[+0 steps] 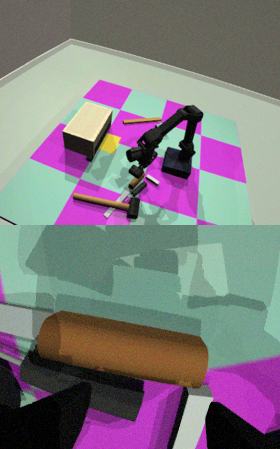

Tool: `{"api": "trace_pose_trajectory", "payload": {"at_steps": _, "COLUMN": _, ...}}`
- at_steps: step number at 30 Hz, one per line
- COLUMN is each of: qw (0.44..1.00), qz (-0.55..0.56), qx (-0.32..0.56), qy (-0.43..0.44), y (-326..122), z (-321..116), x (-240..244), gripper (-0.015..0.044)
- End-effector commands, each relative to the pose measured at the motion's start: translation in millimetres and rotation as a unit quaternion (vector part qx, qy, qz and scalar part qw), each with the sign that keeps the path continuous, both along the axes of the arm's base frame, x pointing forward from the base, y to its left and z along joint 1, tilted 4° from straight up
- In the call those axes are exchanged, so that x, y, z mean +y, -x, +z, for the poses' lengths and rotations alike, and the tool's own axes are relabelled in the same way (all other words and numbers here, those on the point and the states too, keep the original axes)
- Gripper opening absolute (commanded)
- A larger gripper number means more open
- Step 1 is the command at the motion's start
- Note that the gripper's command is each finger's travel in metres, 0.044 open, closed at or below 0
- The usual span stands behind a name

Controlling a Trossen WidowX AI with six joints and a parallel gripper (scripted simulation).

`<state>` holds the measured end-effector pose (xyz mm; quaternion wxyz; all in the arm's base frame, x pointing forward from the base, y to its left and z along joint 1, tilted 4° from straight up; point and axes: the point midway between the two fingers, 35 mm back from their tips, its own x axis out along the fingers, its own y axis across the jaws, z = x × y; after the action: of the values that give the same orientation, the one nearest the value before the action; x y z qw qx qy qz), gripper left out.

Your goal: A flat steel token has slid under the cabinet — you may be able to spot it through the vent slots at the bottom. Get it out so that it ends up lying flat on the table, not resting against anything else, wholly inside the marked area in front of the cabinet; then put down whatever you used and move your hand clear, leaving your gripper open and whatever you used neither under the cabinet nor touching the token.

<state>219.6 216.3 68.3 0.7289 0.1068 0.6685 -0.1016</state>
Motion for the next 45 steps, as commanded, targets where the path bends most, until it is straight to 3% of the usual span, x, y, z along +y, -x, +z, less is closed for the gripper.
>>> {"api": "trace_pose_trajectory", "payload": {"at_steps": 1, "qw": 1.000, "qz": 0.021, "qx": 0.001, "qy": 0.002, "y": 0.3, "z": 0.0, "x": -0.2, "gripper": 0.0270}}
{"api": "trace_pose_trajectory", "payload": {"at_steps": 45, "qw": 0.981, "qz": 0.194, "qx": 0.002, "qy": 0.017, "y": 0.0, "z": 0.1, "x": 0.1, "gripper": 0.0270}}
